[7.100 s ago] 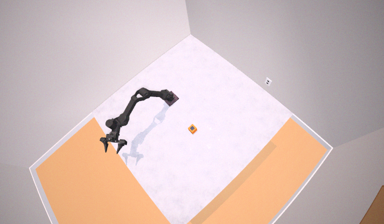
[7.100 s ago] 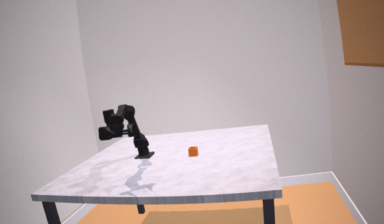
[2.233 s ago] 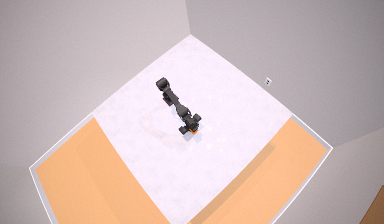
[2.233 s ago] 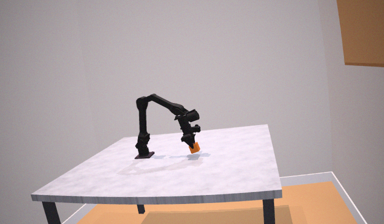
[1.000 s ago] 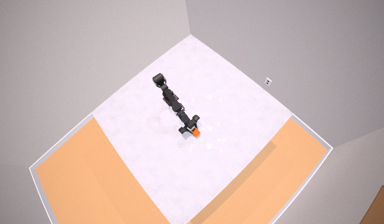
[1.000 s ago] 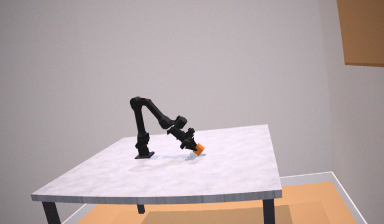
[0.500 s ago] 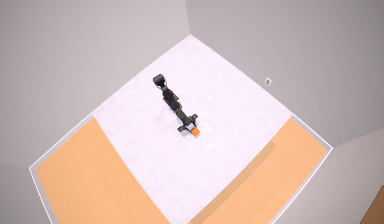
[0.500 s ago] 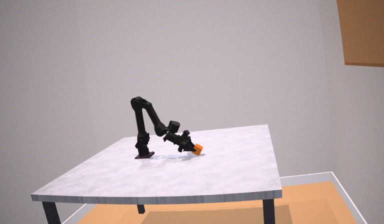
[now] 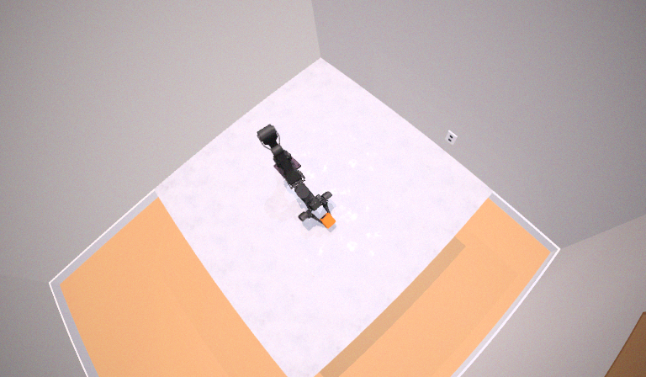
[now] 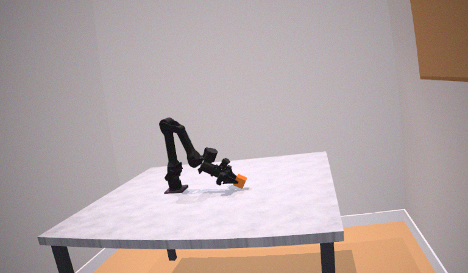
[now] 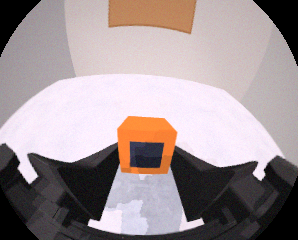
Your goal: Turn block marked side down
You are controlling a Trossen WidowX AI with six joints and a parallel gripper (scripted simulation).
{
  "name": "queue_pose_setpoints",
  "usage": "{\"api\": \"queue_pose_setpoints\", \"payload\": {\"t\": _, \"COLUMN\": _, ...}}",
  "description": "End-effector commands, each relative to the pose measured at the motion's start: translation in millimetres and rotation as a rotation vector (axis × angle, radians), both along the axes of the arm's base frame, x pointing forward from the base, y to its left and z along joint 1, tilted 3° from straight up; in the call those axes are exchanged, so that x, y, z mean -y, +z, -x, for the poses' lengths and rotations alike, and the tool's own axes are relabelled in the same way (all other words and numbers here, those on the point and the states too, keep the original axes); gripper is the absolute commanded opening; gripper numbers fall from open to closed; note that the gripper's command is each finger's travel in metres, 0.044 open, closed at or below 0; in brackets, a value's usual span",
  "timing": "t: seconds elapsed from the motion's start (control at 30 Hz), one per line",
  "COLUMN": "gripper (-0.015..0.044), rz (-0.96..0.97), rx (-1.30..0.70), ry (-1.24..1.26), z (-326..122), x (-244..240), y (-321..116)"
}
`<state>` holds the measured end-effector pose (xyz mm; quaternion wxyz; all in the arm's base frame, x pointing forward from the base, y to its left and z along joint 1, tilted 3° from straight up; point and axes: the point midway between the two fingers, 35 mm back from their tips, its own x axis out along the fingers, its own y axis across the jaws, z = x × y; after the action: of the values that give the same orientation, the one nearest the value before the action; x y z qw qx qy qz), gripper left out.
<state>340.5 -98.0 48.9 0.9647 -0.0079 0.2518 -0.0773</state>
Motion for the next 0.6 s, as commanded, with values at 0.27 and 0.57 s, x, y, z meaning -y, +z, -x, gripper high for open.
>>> {"api": "queue_pose_setpoints", "payload": {"t": 0.27, "gripper": 0.0131, "rz": -0.001, "rx": 0.007, "ry": 0.003, "z": -0.6, "x": -0.2, "y": 1.2}}
{"api": "queue_pose_setpoints", "payload": {"t": 0.57, "gripper": 0.0368, "rz": -0.001, "rx": 0.007, "ry": 0.003, "z": -0.6, "x": -0.2, "y": 1.2}}
